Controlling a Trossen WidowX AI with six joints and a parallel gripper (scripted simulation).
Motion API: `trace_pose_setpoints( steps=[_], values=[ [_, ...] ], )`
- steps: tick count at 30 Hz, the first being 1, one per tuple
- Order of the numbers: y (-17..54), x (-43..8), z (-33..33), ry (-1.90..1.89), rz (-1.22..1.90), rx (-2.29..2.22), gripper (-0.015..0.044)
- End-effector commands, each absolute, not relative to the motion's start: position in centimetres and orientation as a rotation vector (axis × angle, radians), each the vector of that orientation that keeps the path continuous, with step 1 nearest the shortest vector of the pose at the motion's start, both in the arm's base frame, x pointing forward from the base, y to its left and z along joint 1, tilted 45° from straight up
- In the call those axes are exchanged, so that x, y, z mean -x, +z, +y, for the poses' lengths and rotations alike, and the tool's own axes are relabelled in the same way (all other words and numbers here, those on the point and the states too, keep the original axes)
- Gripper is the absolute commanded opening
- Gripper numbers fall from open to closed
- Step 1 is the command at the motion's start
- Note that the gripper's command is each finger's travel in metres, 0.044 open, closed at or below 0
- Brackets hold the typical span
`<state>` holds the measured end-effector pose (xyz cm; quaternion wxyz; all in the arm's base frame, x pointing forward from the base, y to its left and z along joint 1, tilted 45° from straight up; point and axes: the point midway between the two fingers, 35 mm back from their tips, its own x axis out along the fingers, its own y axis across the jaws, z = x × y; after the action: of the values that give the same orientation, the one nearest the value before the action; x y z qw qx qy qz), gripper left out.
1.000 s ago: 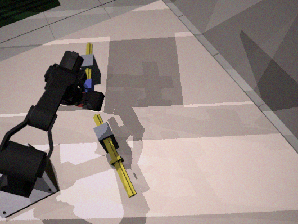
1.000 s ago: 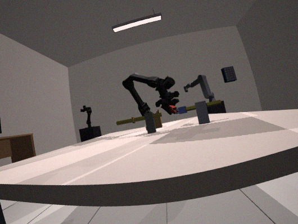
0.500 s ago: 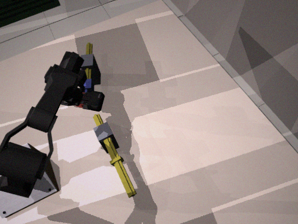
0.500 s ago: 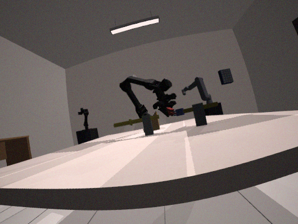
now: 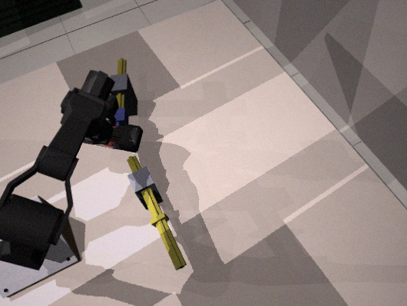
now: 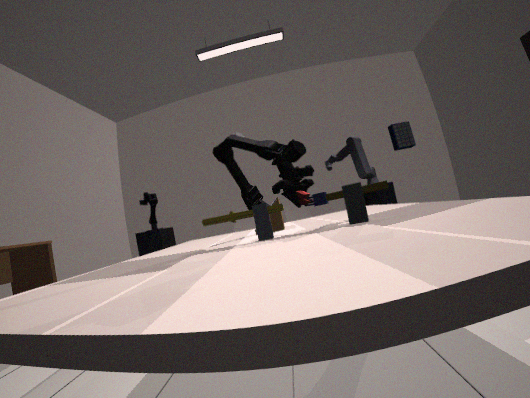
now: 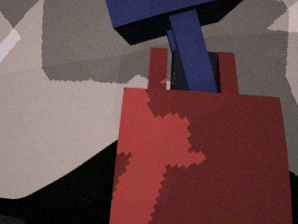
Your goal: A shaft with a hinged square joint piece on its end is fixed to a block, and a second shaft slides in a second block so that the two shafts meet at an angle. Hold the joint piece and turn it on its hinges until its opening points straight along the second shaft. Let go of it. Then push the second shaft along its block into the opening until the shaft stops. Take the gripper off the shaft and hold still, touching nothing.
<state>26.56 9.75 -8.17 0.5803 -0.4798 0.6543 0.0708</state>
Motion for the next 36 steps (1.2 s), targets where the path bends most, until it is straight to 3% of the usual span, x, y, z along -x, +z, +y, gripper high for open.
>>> trace_pose_setpoints(
  steps=[1,12,27,36],
  values=[
    [-8.2,-26.6,9.8,0.165,1.529,1.121,0.0147],
    [-8.2,-26.6,9.8,0.165,1.529,1.121,0.0436],
    [-8.1,-26.6,9.8,0.163,1.534,1.122,0.044],
    [-6.1,-26.5,11.6,0.028,1.751,1.178,0.044]
  ],
)
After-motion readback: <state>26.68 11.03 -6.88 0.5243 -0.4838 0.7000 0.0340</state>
